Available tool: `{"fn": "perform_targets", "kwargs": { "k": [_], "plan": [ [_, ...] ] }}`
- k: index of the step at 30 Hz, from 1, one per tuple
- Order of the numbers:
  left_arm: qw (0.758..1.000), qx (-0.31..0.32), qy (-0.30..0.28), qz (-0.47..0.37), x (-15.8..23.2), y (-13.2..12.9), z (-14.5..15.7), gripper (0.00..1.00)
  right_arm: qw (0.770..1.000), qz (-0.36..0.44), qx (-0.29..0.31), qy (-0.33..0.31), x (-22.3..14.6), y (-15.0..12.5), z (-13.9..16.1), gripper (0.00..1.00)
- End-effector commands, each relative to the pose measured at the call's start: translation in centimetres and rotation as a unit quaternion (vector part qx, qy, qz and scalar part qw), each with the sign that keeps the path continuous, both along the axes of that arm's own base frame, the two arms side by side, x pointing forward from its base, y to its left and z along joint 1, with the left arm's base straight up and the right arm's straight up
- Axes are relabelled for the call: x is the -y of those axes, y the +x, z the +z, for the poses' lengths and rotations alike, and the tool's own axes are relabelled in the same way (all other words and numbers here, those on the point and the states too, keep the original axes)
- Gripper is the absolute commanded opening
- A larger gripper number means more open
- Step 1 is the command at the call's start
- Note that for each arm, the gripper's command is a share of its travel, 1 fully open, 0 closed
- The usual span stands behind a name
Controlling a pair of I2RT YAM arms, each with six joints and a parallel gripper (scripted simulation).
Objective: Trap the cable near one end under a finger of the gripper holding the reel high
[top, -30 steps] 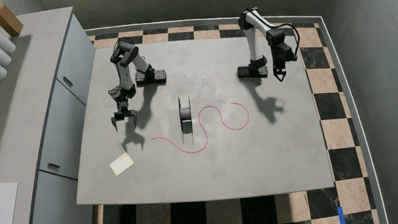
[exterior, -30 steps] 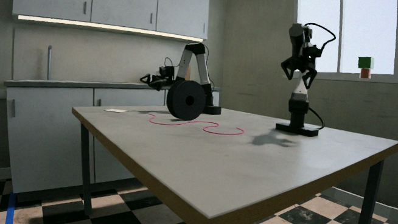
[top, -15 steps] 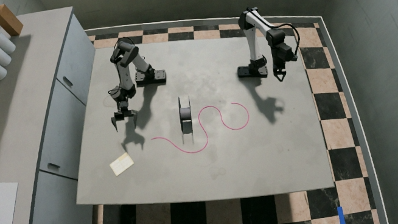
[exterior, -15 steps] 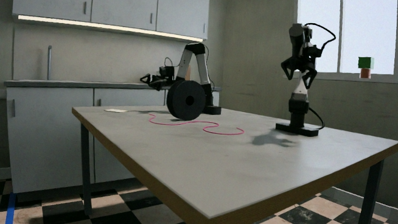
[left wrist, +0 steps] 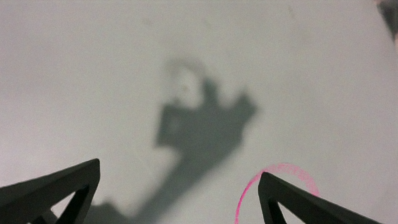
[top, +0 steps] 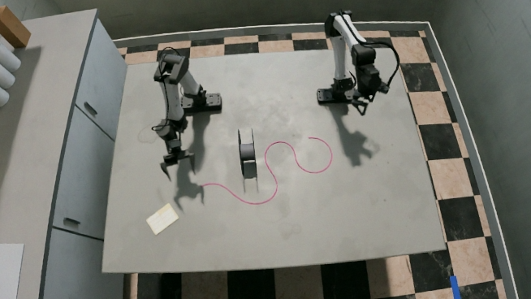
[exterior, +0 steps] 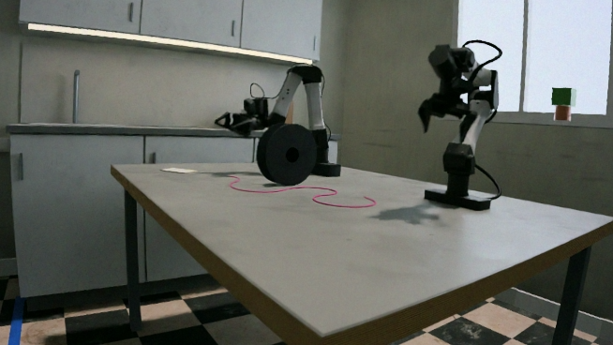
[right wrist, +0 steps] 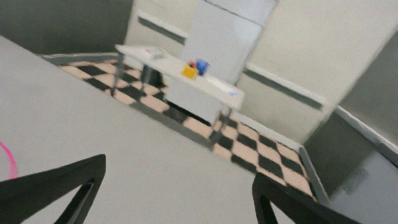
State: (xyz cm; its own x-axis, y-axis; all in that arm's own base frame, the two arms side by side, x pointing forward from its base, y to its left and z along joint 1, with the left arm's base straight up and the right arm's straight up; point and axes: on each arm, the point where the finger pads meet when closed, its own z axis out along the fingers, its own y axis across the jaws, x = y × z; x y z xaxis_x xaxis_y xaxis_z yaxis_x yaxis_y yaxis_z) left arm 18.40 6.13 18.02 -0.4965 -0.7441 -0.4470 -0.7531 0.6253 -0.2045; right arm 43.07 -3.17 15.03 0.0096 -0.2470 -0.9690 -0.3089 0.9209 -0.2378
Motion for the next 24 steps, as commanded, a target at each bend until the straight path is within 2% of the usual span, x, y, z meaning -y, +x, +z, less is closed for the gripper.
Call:
{"fn": "perform_targets", "kwargs": {
  "k": [1,6,11,16,18,21,24],
  "plan": [
    [0.997,0.009,0.031,-0.071,0.4,1.3,-0.1,1.00,1.000,-0.010,0.008,0.001,-0.7,1.4,2.8,1.00],
    [0.970,-0.014,0.064,-0.235,3.9,3.0,-2.3,1.00,0.999,0.036,0.007,0.011,-7.4,2.3,6.1,1.00],
    [0.924,-0.035,0.092,-0.369,6.8,4.2,-4.3,1.00,0.995,0.089,-0.007,0.033,-15.2,1.3,9.4,1.00],
    [0.870,-0.056,0.114,-0.477,9.5,5.5,-6.2,1.00,0.981,0.162,-0.088,0.067,-25.0,-3.6,9.2,1.00],
    [0.870,-0.056,0.114,-0.477,9.5,5.5,-6.2,1.00,0.981,0.162,-0.088,0.067,-25.0,-3.6,9.2,1.00],
    [0.860,-0.065,0.110,-0.495,10.7,6.6,-6.8,1.00,0.966,0.207,-0.134,0.072,-29.9,-7.8,8.7,1.00],
    [0.866,-0.084,0.090,-0.485,11.7,7.4,-8.1,1.00,0.952,0.246,-0.172,0.069,-33.6,-12.2,8.3,1.00]
  ]
}}
